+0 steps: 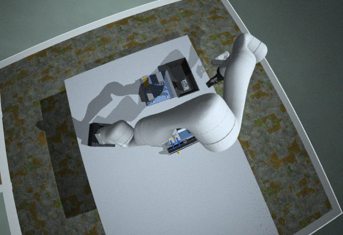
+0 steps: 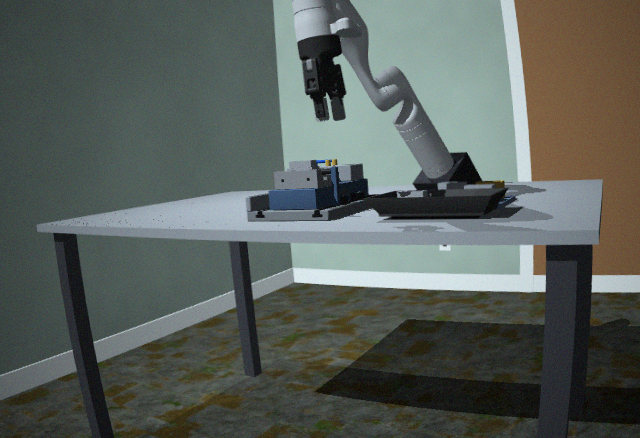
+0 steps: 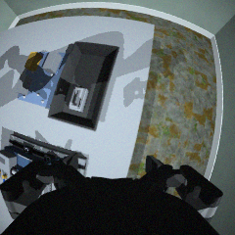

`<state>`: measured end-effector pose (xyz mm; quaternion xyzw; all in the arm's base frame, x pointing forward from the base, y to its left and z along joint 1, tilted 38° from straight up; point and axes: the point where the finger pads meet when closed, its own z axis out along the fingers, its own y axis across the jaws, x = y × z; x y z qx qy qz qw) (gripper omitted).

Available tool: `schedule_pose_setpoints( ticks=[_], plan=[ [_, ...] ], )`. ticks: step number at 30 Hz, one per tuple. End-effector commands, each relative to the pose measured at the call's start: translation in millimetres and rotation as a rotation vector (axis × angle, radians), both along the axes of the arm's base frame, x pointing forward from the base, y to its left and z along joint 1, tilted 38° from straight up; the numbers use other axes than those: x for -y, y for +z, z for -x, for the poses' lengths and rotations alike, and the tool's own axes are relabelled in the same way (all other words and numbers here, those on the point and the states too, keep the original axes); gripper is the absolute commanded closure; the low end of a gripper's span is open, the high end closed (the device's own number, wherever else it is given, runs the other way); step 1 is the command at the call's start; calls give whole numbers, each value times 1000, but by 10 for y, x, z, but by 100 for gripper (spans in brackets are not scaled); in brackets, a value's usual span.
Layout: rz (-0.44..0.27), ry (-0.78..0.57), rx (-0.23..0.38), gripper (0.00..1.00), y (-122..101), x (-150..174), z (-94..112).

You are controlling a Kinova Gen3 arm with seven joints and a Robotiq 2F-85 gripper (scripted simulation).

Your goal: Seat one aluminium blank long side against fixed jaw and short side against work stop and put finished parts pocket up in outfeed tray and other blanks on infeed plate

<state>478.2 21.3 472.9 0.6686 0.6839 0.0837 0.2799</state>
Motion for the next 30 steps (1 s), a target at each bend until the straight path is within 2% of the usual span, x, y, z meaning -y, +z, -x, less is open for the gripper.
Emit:
schedule_pose_setpoints(
  ticks=[1,22,30],
  plan=[
    [-1,1,2,0,8,-3,1],
    [-2,0,1,0,-3,-16,12],
    [-17,-12,-10,0,-152,-176,161]
  ],
)
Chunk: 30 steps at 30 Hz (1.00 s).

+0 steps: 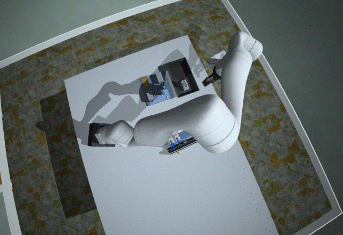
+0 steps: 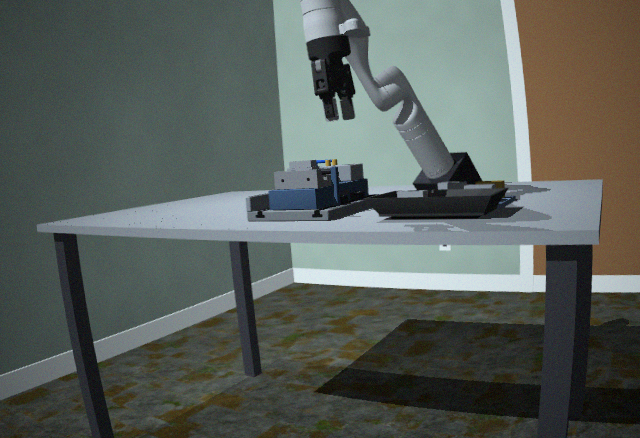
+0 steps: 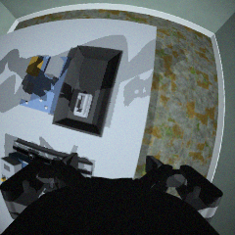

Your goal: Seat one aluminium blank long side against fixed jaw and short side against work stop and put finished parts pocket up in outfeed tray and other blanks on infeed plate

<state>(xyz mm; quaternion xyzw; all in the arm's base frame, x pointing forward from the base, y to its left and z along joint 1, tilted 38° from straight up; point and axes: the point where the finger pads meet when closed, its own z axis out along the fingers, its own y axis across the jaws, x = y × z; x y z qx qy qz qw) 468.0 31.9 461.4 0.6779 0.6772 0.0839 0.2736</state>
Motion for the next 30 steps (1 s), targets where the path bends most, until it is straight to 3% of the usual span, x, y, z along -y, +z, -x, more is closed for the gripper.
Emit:
schedule_pose_setpoints(
  ticks=[1,4,8,19,21,30],
  plan=[
    [-5,6,-6,0,-70,-104,95],
    [-8,3,-9,0,-107,-141,134],
    [-20,-11,-19,0,-280,-308,334],
    [-27,-63,-25,0,-867,-698,1135],
    [-27,-63,-25,0,-867,-698,1135],
    [-7,-99,20,0,-1266,-725,1750]
  ],
)
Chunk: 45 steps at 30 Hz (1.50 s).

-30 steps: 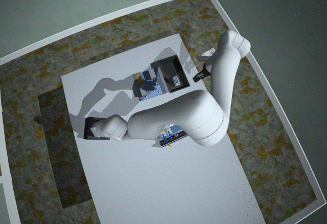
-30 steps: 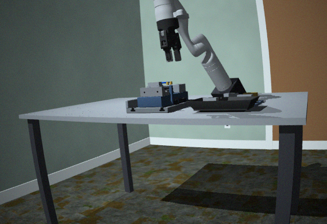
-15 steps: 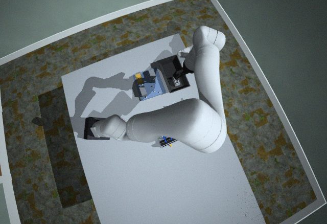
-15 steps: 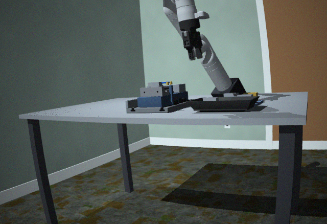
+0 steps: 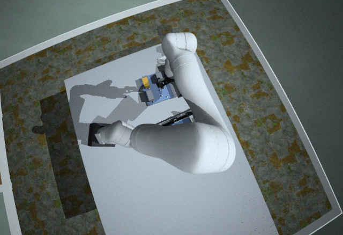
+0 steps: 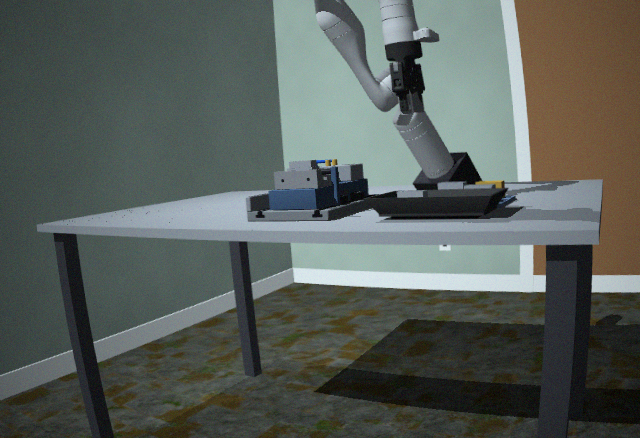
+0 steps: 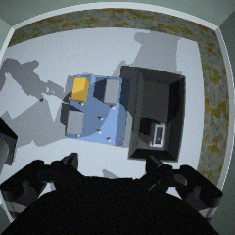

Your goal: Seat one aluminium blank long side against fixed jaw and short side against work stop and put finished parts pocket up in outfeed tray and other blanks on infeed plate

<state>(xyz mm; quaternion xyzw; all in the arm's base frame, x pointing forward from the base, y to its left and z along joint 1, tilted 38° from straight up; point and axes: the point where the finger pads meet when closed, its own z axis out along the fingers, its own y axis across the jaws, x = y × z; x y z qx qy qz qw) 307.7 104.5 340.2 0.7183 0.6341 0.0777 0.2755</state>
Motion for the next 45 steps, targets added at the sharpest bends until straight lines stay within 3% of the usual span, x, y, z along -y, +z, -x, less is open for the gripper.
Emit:
schedule_pose_setpoints(
  ticks=[1,6,13,25,26,45],
  plan=[
    [14,15,15,0,-87,11,197],
    [25,4,48,0,-215,74,393],
    [31,-1,71,0,-286,127,499],
    [34,-3,83,0,-316,154,542],
    [34,-3,83,100,-316,154,542],
    [34,-3,83,100,-316,154,542]
  ],
)
